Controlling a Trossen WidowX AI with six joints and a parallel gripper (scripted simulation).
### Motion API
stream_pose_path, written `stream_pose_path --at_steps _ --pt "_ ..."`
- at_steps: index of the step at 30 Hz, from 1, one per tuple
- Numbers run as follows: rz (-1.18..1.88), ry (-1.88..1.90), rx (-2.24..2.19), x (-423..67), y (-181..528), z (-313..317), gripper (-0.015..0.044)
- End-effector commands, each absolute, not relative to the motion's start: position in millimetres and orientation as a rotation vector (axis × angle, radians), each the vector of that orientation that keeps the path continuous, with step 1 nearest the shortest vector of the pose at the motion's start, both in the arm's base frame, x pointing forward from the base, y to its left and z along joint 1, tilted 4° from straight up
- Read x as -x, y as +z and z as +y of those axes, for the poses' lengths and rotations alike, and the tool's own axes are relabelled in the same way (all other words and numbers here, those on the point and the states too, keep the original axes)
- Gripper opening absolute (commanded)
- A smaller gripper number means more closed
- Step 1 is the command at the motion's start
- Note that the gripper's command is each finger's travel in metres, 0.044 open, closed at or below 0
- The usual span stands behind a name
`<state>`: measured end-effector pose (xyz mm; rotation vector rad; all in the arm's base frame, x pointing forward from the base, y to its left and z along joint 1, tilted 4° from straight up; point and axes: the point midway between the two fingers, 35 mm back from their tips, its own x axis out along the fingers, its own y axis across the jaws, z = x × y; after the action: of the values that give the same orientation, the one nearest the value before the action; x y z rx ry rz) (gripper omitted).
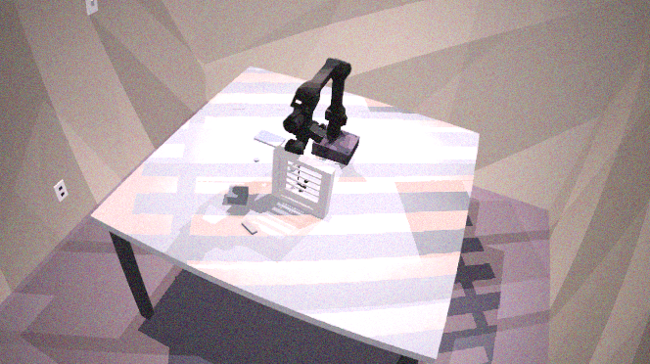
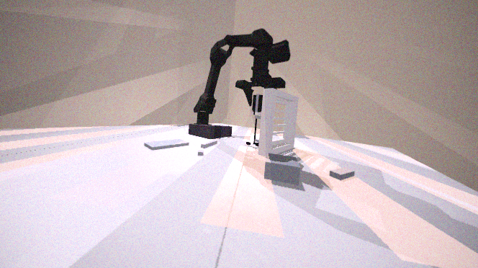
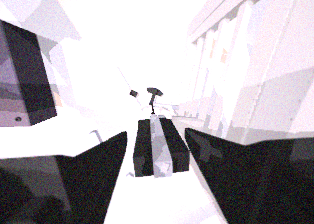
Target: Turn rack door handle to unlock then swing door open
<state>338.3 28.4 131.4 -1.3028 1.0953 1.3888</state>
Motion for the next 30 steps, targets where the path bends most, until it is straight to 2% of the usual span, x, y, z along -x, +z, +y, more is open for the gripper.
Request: stream_pose_path --at_steps 1,2,9,22,30 --pt "1.072 1.423 1.325 -338.3 129.6 29.2 0.0286" --pt "1.072 1.423 1.325 -338.3 129.6 29.2 0.0286" --pt "1.072 1.423 1.325 -338.3 129.6 29.2 0.0103" --pt "1.072 1.423 1.325 -338.3 129.6 29.2 0.0016" --pt "1.112 1.374 1.275 -335.6 129.7 30.3 0.0014"
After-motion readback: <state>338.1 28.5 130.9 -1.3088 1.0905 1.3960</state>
